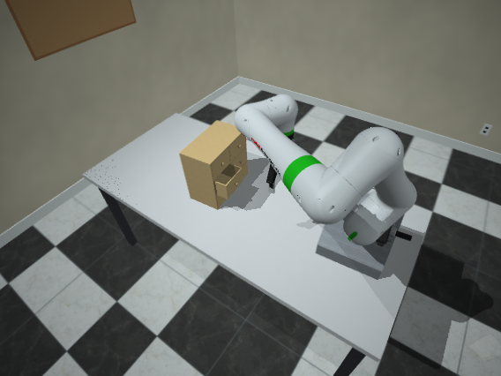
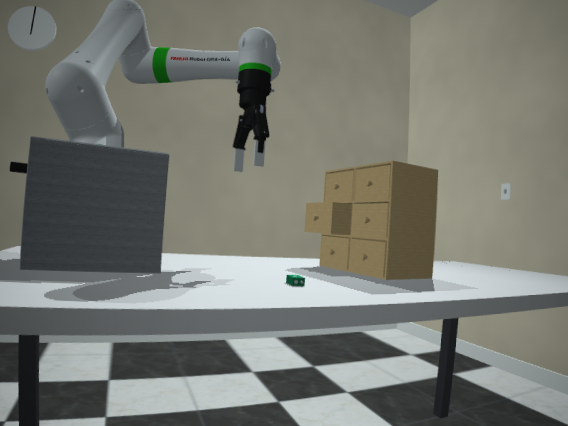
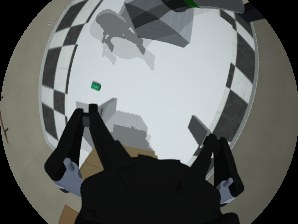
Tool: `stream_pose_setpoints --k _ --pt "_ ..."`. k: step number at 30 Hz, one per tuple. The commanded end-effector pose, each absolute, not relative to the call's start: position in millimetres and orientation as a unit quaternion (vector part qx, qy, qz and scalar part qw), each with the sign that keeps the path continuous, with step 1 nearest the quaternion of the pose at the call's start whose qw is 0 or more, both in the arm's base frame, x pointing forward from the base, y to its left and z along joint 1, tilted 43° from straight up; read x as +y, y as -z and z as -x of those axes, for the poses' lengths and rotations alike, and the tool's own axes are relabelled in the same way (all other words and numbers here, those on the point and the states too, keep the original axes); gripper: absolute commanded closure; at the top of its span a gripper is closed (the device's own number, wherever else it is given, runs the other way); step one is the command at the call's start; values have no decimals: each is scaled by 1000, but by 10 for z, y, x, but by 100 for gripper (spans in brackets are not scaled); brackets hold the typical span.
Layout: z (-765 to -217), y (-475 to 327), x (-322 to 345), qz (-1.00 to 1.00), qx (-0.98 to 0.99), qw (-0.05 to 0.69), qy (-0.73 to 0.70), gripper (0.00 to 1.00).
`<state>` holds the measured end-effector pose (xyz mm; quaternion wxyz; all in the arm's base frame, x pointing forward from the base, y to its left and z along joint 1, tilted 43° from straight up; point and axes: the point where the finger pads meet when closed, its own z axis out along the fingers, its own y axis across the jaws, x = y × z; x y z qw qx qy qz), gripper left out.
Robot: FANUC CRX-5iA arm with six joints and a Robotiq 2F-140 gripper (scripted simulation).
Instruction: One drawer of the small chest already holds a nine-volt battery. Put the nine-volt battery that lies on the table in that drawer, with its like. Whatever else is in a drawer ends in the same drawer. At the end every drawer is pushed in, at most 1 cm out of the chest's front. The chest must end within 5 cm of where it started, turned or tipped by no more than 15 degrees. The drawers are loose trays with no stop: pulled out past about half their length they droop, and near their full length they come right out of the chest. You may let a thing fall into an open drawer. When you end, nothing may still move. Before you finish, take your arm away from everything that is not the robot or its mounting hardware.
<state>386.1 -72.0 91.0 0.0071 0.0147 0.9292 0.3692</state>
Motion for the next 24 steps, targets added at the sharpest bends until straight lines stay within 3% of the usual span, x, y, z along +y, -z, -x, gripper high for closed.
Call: stream_pose_setpoints --k 1,24 --pt "-3862 -910 -722 -15 929 7 -369 0" --pt "-3829 -1884 -1640 -15 929 7 -369 0"
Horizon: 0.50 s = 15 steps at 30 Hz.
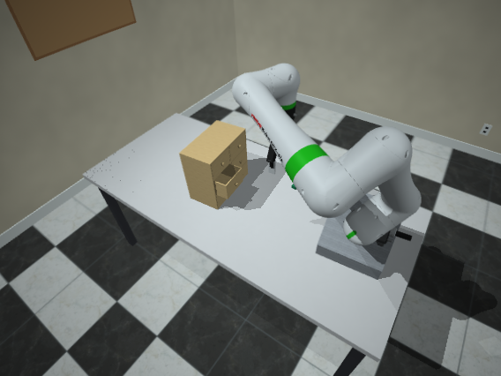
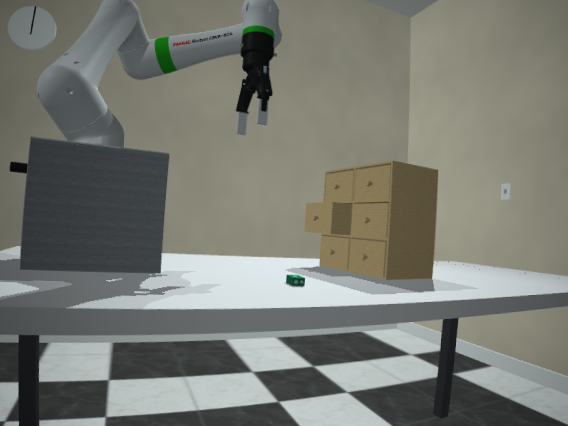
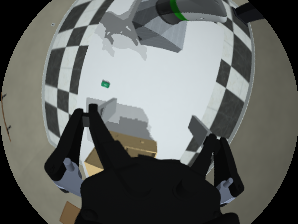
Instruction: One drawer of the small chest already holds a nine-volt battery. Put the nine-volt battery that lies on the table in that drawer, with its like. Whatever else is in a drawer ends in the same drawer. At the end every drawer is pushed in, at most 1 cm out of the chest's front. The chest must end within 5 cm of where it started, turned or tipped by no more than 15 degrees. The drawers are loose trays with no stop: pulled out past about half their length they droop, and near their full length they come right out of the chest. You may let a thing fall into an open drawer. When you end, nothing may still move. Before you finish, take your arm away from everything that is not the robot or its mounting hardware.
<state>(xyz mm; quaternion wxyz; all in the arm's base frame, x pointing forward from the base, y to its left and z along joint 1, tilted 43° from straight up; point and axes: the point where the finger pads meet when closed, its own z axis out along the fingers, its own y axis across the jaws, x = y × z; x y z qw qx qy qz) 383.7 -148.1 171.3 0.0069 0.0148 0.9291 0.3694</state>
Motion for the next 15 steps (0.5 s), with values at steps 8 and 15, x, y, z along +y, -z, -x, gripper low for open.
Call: stream_pose_setpoints --k 8,15 --pt "-3826 -1987 -1737 -15 929 7 -369 0" --pt "-3914 -1991 -1736 -15 929 7 -369 0"
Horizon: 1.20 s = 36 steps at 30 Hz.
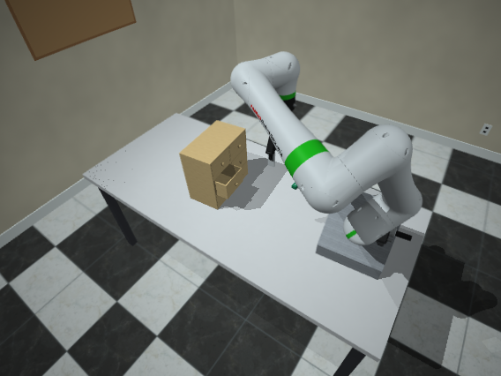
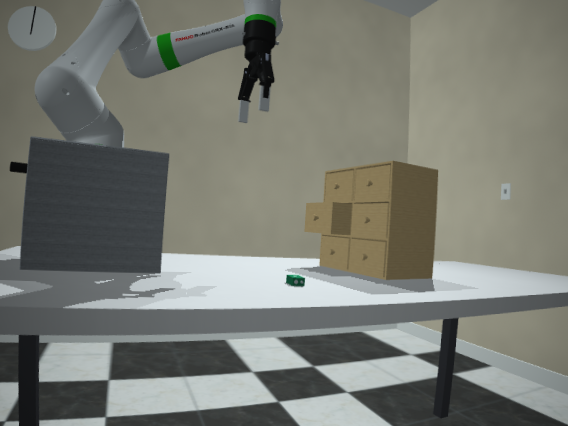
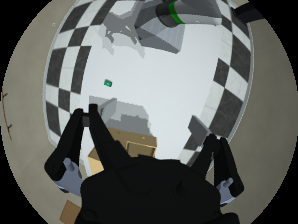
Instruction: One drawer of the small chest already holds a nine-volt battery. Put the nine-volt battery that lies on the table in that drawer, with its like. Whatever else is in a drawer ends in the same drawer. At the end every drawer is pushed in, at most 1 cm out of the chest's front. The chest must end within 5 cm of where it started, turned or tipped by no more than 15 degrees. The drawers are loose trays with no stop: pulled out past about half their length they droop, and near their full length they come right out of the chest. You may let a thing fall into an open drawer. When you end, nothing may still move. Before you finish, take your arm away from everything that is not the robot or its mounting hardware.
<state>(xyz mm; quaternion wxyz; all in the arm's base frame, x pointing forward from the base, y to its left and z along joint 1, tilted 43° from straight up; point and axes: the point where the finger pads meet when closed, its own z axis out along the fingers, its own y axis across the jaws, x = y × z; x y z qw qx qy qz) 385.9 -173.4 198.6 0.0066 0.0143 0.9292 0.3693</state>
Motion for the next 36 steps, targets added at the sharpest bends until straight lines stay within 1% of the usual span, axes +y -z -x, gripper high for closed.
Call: stream_pose_setpoints --k 1,8,10,15,19,31,36 --pt "-3957 -1993 -1736 -15 929 7 -369 0" --pt "-4453 -2014 -1731 -15 929 7 -369 0" --pt "-4453 -2014 -1731 -15 929 7 -369 0" --pt "-4833 -2030 -1727 -15 929 7 -369 0" --pt "-5039 -2039 -1725 -15 929 7 -369 0" --pt "-5145 -2037 -1718 -16 929 6 -369 0" --pt "-5264 -1952 -1642 -33 927 -8 -373 0"
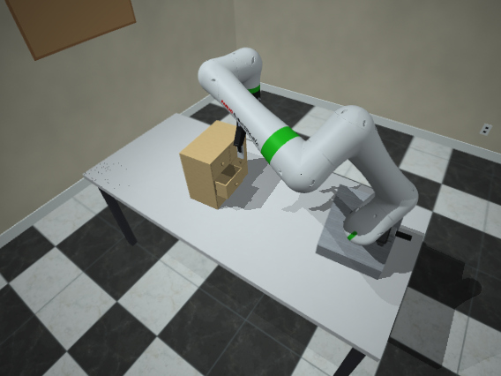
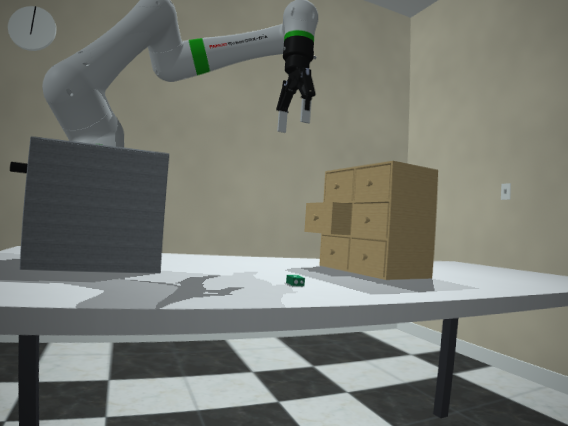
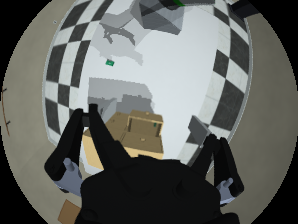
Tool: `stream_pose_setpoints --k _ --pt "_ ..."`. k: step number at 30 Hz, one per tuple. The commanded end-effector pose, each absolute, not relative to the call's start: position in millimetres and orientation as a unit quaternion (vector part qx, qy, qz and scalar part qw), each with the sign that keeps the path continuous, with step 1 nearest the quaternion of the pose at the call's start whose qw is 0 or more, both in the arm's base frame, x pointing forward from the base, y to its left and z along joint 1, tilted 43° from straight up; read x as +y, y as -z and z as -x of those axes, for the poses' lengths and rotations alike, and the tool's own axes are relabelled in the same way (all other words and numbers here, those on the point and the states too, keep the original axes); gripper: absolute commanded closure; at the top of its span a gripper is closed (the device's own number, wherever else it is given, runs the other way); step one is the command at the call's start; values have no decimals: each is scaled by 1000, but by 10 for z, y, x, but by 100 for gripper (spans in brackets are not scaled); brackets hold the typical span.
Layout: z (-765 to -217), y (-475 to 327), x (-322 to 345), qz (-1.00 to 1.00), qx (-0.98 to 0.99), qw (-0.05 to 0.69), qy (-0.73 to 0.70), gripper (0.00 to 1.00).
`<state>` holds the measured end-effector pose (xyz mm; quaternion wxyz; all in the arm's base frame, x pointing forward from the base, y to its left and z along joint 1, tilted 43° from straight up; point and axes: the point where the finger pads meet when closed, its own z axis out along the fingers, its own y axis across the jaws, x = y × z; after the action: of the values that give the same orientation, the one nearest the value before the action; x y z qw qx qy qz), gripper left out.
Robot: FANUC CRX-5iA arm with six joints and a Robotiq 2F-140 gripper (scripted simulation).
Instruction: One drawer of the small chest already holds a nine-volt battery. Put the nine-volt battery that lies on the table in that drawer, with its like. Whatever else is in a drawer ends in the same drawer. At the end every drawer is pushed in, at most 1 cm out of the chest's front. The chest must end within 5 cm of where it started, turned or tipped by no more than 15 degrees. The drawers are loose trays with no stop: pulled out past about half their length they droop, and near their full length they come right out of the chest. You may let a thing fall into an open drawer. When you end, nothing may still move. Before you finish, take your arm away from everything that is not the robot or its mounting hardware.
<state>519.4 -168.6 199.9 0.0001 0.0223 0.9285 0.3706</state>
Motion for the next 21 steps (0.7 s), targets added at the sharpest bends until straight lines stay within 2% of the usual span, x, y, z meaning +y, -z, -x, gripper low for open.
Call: stream_pose_setpoints --k 1,21 --pt "-5308 -1922 -1615 -39 927 -13 -374 0" --pt "-6152 -1324 -1076 -155 901 -110 -390 0"
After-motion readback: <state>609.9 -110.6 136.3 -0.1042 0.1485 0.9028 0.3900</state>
